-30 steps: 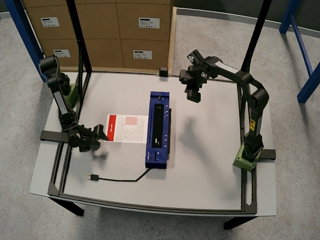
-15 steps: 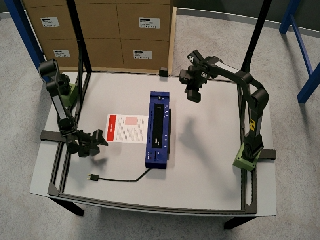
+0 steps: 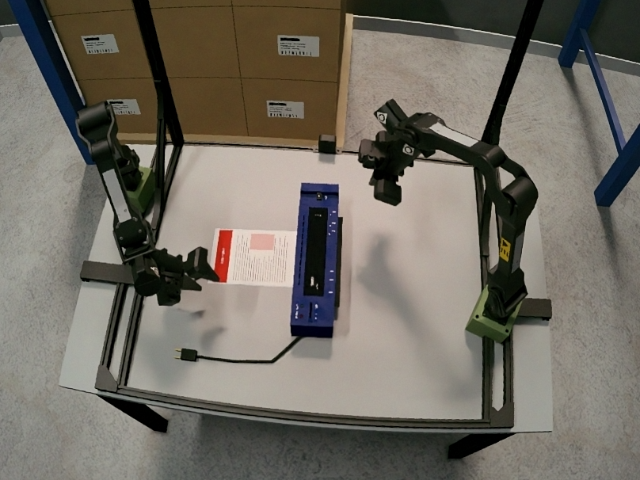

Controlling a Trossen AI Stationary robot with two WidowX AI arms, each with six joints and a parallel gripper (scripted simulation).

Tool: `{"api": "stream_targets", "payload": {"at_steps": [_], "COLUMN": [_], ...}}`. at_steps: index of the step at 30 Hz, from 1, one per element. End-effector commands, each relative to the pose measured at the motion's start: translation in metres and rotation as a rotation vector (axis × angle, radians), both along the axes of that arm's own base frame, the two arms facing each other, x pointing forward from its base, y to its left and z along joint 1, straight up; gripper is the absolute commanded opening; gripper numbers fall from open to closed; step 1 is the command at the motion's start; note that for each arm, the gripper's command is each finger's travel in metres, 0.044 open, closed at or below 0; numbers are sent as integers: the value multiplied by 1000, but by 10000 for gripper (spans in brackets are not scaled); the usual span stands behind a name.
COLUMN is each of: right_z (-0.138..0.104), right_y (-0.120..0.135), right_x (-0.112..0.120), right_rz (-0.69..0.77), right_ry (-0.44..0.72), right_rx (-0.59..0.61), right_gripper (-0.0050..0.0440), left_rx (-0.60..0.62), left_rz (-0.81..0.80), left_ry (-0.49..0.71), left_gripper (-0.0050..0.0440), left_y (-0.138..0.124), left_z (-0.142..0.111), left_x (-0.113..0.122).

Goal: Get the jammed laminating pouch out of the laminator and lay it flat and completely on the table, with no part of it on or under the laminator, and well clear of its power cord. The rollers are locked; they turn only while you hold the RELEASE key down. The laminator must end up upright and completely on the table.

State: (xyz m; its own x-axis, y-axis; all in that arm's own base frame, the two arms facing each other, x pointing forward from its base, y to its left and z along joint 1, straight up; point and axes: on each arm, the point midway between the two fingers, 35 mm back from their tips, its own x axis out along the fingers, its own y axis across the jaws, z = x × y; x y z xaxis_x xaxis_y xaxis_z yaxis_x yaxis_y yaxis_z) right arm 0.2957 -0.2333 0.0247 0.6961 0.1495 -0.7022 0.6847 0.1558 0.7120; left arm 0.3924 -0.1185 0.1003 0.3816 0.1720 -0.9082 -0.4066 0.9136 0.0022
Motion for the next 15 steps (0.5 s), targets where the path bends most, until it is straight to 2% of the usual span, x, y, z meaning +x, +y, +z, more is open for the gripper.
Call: {"api": "stream_targets", "payload": {"at_steps": [1,15], "right_z": [7,57], "right_y": [-3,-1], "right_x": [2,16], "right_rz": [-2,0], "right_ry": [-8,-7], "right_rx": [-13,-14], "right_gripper": [347,347], "left_rx": [-12,-12], "left_rz": [0,0], "left_ry": [-28,-28], "left_gripper": [-50,-50], "left_y": [-1,-1], "left_z": [11,11], "left_x": [2,2]}}
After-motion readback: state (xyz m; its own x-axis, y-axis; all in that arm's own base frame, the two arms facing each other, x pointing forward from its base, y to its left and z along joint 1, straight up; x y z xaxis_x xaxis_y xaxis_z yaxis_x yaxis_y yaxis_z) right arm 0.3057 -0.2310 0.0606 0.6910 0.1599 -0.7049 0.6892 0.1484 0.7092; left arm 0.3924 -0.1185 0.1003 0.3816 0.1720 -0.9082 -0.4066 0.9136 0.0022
